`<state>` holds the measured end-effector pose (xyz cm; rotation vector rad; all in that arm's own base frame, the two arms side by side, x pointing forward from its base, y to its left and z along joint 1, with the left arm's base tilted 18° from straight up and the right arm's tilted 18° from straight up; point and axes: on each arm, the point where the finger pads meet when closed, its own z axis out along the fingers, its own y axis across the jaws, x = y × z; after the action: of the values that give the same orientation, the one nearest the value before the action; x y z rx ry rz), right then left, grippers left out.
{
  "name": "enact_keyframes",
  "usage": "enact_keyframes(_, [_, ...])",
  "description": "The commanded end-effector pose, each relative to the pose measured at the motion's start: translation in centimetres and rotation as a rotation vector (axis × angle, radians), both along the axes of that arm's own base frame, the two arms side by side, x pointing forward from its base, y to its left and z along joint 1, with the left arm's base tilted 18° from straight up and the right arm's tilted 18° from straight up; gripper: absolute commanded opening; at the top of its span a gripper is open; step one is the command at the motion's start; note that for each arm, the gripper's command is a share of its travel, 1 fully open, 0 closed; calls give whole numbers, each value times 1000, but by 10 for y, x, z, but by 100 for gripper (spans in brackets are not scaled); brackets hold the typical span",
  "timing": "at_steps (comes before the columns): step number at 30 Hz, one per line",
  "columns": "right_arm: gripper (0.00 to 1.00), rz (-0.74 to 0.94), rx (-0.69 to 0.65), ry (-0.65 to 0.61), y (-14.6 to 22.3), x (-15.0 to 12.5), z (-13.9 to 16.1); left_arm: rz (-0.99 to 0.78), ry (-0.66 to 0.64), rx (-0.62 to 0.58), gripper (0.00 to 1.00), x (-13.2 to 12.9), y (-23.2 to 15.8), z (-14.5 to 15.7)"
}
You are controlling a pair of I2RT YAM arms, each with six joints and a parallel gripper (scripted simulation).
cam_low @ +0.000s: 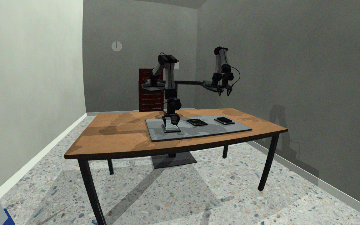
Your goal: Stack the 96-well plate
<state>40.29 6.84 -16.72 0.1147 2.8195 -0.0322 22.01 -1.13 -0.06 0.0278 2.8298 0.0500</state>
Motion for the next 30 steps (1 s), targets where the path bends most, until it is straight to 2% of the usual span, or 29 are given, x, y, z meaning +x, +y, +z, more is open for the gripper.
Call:
enact_keyframes(1, [0,3,6,25,0,-5,-10,4,-3,0,100,0,1,2])
enact_keyframes(23, [0,3,6,25,0,-5,-10,4,-3,0,100,0,1,2])
enact_keyframes(24, [0,4,2,45,-1,-13,-11,4,-3,0,100,0,1,2])
enact_keyframes(25, [0,4,11,2,2,-2,8,4,-3,0,100,0,1,2])
enact_keyframes(30, [0,5,13,-5,4,-2,16,4,-3,0,100,0,1,2])
